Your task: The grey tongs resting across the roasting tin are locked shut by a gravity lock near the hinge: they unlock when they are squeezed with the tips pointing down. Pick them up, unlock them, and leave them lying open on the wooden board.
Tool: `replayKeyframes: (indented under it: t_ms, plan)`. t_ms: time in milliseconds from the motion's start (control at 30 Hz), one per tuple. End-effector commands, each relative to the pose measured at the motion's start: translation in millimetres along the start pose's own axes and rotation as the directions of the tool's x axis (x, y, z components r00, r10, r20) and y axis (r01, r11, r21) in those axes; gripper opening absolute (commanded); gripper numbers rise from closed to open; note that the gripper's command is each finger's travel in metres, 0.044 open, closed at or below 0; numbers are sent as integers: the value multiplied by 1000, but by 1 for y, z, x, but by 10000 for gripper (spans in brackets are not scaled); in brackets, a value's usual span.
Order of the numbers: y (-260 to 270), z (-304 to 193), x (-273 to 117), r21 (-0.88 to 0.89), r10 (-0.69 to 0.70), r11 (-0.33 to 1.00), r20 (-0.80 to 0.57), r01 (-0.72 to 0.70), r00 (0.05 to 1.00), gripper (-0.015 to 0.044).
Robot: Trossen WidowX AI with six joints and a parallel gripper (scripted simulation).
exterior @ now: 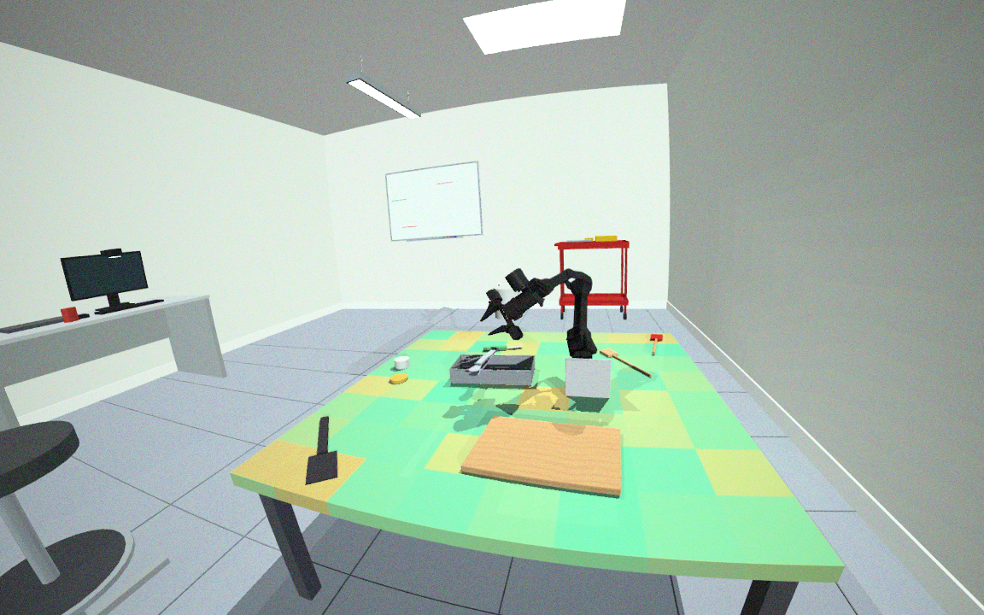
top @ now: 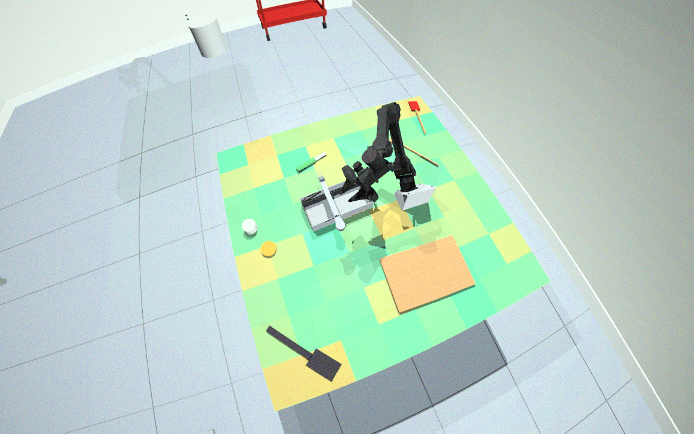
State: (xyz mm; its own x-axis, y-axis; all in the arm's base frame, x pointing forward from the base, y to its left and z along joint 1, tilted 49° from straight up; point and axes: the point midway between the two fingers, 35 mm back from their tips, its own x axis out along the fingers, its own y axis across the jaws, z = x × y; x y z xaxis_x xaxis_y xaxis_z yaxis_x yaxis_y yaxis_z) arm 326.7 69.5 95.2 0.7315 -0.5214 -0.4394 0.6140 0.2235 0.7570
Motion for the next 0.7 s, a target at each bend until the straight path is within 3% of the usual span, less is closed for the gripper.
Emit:
replayKeyframes:
  t_ms: [0, 267, 667]
  plan:
    - [1, 49, 33, -105, -128, 985, 97, 138, 987, 260]
    - [-19, 151, 72, -253, -375, 867, 237, 430, 896, 260]
    - [-25, 160, 68, -262, -393, 854, 244, 450, 887, 260]
